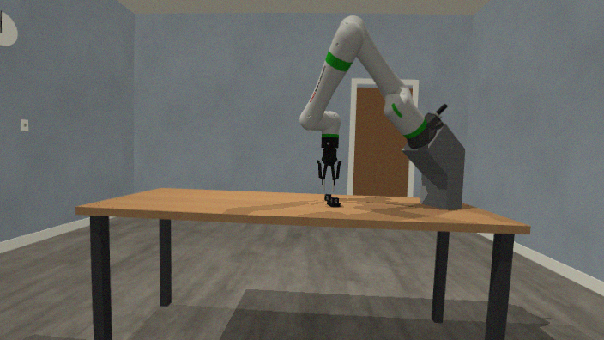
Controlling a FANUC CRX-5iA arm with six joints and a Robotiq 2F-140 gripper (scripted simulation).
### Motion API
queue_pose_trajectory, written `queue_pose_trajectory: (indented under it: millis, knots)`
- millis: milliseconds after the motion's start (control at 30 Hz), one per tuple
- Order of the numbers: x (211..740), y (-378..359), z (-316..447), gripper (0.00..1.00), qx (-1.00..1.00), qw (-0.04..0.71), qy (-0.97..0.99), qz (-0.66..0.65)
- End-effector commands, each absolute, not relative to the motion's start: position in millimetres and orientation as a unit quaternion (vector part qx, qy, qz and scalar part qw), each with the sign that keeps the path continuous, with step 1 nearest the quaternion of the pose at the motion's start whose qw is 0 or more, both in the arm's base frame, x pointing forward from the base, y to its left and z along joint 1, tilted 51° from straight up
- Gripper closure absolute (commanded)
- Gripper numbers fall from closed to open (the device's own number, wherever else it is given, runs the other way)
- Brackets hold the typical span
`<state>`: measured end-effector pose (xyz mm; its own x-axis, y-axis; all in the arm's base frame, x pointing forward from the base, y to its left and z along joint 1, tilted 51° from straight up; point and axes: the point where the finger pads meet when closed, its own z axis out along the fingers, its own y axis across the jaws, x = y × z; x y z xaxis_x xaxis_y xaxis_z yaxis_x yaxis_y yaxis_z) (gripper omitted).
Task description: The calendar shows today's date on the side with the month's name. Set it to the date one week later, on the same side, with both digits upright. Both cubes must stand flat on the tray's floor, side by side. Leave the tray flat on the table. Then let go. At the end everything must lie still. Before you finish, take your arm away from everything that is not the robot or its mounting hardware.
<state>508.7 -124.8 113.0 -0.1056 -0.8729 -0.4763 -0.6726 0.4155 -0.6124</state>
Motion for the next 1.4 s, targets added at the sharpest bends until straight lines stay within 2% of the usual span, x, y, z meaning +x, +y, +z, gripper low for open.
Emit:
queue_pose_trajectory:
  millis: [0, 733, 1367]
  knots:
    - [504.9, -126.4, 116.3, 0.71, -0.527, 0.412, 0.734, -0.122]
    - [481.6, -133.7, 132.2, 0.71, -0.526, 0.407, 0.737, -0.12]
    - [460.6, -145.7, 109.5, 0.71, -0.51, 0.306, 0.79, -0.151]
